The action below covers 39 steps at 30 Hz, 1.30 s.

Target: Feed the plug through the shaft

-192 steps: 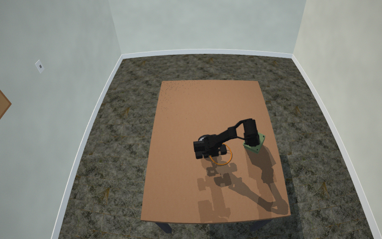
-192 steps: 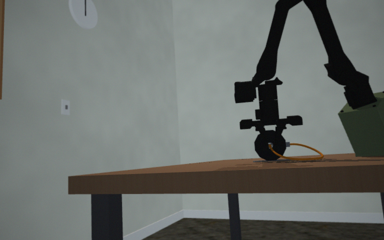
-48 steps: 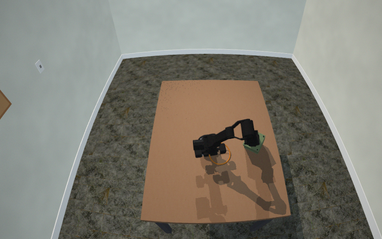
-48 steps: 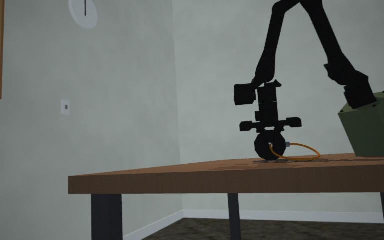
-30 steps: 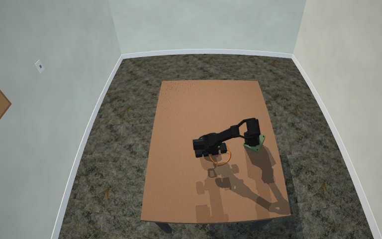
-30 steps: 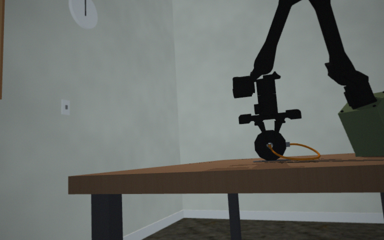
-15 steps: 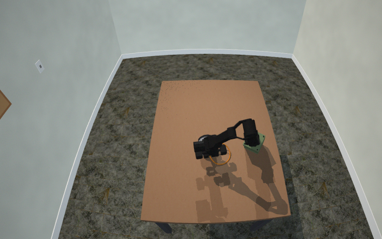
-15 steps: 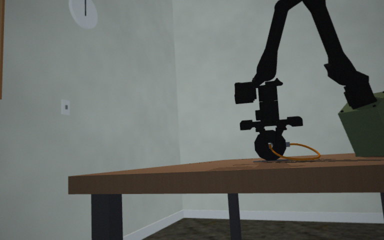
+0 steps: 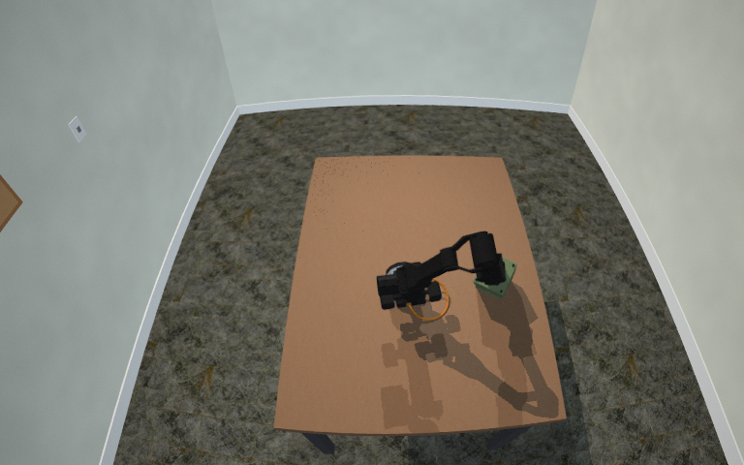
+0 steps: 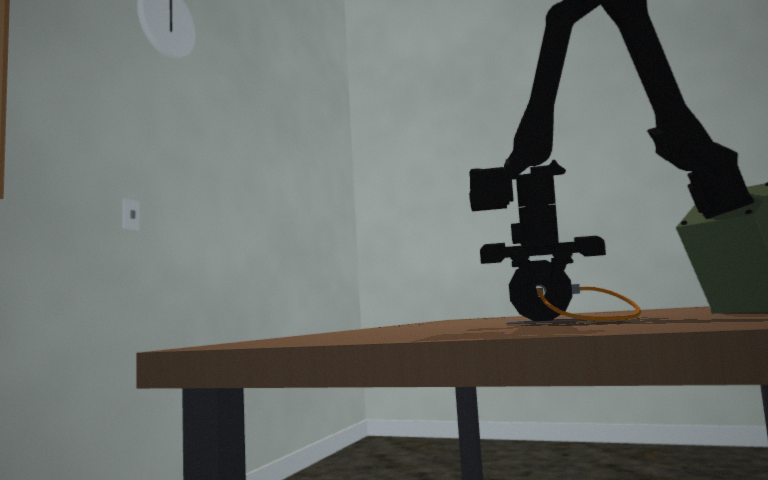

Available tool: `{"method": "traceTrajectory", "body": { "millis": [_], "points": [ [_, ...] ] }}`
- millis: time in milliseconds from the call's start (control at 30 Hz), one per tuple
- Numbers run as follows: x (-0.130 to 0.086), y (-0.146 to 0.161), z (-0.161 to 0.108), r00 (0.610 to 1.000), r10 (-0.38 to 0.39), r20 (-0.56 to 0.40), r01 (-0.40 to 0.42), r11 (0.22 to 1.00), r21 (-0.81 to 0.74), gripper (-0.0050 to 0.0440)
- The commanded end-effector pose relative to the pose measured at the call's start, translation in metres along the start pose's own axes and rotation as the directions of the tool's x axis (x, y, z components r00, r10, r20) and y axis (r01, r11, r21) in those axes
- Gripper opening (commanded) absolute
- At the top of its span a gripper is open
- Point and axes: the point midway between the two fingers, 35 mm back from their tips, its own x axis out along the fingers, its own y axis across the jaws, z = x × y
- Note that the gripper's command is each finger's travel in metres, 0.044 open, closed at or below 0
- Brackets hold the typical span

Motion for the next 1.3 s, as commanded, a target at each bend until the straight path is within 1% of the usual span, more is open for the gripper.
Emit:
{"method": "traceTrajectory", "body": {
  "millis": [0,33,467,1033,1100,1167,1233,1267],
  "points": [
    [-0.0001,0.0001,0.0000,1.000,0.001,0.000,-0.001,1.000,0.000,0.0087],
    [-0.0001,0.0001,0.0000,1.000,0.001,0.000,-0.001,1.000,0.000,0.0087],
    [-0.0001,0.0001,0.0000,1.000,0.001,0.000,-0.001,1.000,0.000,0.0000],
    [-0.0021,0.0020,0.0095,1.000,-0.006,0.003,0.006,1.000,0.002,0.0000],
    [-0.0019,0.0003,0.0086,1.000,-0.006,0.007,0.006,1.000,0.004,0.0048],
    [-0.0019,0.0003,0.0086,1.000,-0.006,0.007,0.006,1.000,0.004,0.0048],
    [-0.0019,0.0003,0.0086,1.000,-0.006,0.007,0.006,1.000,0.004,0.0096],
    [-0.0019,0.0003,0.0086,1.000,-0.006,0.007,0.006,1.000,0.004,0.0100]
  ]
}}
